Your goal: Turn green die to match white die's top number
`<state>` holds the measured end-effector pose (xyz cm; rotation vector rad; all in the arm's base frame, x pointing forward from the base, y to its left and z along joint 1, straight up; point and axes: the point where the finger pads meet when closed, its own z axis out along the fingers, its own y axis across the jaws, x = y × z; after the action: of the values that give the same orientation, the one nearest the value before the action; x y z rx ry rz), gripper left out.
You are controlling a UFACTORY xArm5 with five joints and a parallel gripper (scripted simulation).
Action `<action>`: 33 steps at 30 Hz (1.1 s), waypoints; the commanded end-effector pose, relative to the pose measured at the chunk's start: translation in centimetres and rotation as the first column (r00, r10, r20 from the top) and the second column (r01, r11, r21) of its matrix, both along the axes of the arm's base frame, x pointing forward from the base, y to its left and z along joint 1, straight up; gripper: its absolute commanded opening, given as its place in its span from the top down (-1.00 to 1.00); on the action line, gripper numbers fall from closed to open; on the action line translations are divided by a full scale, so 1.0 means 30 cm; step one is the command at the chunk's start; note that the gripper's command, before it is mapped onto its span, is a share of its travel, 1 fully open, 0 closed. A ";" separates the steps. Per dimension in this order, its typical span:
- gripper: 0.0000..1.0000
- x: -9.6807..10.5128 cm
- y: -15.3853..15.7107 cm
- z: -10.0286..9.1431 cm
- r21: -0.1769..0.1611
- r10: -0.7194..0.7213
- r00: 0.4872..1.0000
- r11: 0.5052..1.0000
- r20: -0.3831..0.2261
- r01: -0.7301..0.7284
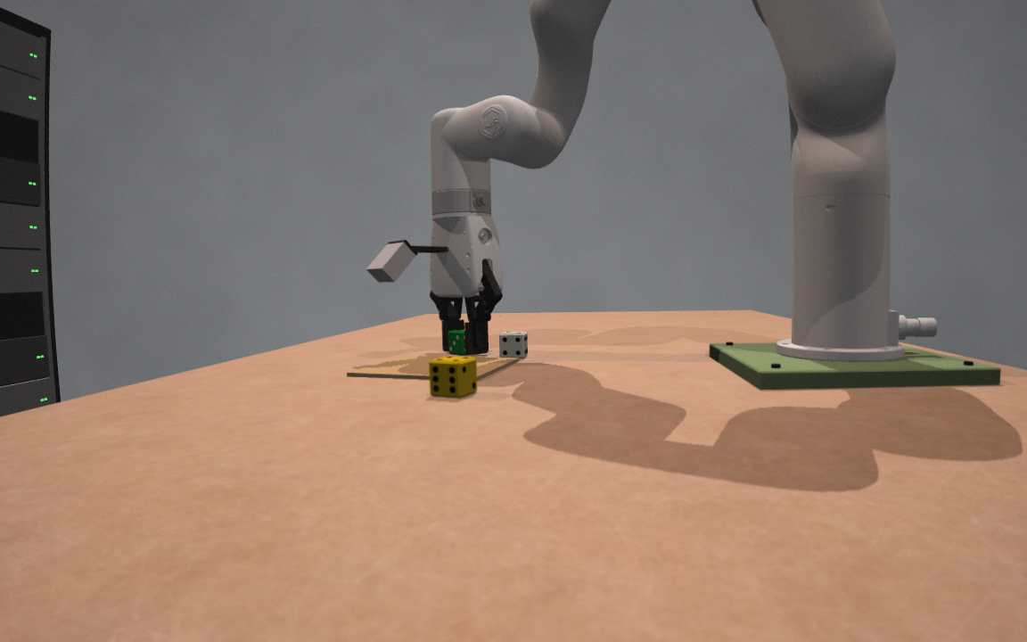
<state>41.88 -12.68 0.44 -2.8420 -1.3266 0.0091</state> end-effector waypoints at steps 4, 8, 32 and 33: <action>0.05 0.004 -0.001 0.004 -0.001 0.000 1.000 1.000 0.003 0.000; 0.05 0.004 -0.001 0.004 -0.001 0.000 1.000 1.000 0.003 0.000; 0.47 0.004 -0.001 0.004 -0.001 0.000 1.000 1.000 0.003 0.000; 0.47 0.004 -0.001 0.004 -0.001 0.000 1.000 1.000 0.003 0.000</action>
<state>41.88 -12.68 0.44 -2.8421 -1.3266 0.0090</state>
